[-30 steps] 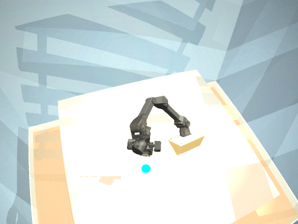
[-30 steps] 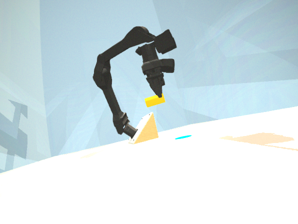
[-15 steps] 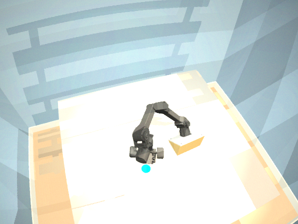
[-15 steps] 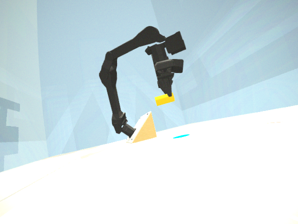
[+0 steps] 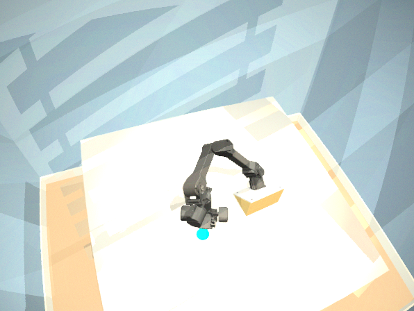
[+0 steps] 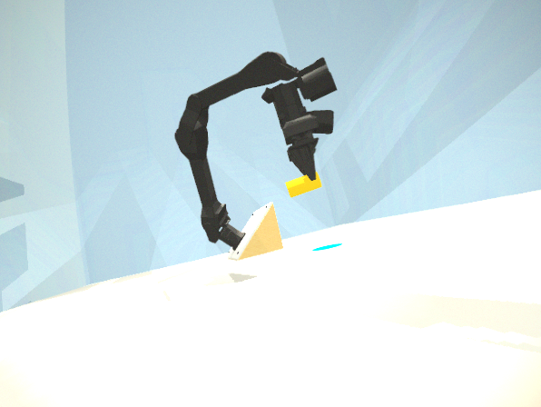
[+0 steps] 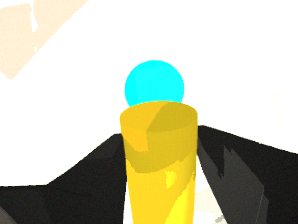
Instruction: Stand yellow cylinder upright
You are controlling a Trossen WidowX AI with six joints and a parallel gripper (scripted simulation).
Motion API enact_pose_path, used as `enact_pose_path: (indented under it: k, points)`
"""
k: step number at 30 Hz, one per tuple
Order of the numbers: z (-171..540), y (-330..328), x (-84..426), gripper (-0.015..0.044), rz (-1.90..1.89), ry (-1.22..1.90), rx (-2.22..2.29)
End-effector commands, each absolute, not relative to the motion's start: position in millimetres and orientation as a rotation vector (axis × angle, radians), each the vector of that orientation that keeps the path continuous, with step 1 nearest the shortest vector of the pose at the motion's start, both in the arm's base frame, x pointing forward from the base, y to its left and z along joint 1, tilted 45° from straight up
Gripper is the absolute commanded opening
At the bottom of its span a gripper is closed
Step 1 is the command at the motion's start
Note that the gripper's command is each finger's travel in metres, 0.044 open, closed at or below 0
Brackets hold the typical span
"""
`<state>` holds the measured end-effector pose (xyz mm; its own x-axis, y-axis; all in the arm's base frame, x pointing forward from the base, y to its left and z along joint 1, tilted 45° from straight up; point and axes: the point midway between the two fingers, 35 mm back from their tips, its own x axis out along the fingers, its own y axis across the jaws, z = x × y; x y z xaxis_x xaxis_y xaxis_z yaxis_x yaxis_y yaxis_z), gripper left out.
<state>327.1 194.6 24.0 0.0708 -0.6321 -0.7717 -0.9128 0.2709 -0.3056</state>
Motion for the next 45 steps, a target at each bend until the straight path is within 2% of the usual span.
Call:
enact_pose_path:
  k: [1,45]
  points:
    - [26.1,194.6,327.4,0.0105,0.42,1.63,-1.414]
    - [7.4,187.9,329.6,0.0105,0.641,1.515,-1.145]
